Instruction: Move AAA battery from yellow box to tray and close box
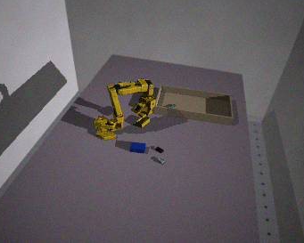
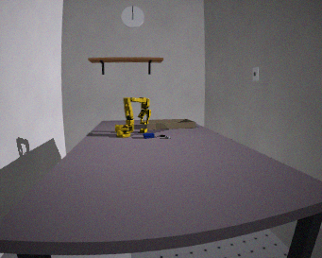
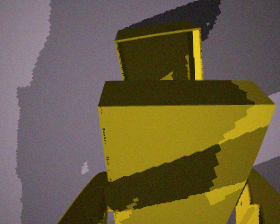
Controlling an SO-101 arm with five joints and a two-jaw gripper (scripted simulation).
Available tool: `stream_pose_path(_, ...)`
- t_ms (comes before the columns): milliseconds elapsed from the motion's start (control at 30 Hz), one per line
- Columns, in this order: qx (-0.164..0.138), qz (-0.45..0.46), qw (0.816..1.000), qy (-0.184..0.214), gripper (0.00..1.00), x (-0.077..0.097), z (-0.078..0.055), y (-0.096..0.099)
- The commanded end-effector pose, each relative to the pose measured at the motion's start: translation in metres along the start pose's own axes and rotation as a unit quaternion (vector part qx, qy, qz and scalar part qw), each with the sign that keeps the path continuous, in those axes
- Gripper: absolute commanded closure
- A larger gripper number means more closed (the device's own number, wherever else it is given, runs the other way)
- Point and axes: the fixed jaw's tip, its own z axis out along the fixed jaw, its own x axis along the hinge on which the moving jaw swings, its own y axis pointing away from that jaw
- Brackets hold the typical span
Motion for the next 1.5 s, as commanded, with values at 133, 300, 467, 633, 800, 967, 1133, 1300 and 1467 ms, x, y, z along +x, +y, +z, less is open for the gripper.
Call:
stream_pose_path(133, -0.006, 0.004, 1.0, 0.019, 0.79, 0.0047, -0.0102, 0.0029)
stream_pose_path(300, -0.006, 0.004, 1.0, 0.018, 0.79, 0.0047, -0.0102, 0.0029)
stream_pose_path(467, -0.006, 0.004, 1.0, 0.018, 0.79, 0.0047, -0.0102, 0.0029)
stream_pose_path(633, -0.006, 0.004, 1.0, 0.018, 0.79, 0.0047, -0.0102, 0.0029)
stream_pose_path(800, -0.006, 0.004, 1.0, 0.018, 0.79, 0.0046, -0.0099, 0.0029)
stream_pose_path(967, -0.006, 0.004, 1.0, 0.018, 0.79, 0.0035, -0.0075, 0.0024)
stream_pose_path(1133, -0.006, 0.004, 1.0, 0.018, 0.79, 0.0026, -0.0055, 0.0021)
stream_pose_path(1300, -0.006, 0.004, 1.0, 0.018, 0.79, 0.0026, -0.0054, 0.0021)
stream_pose_path(1467, -0.006, 0.004, 1.0, 0.018, 0.79, 0.0026, -0.0054, 0.0021)
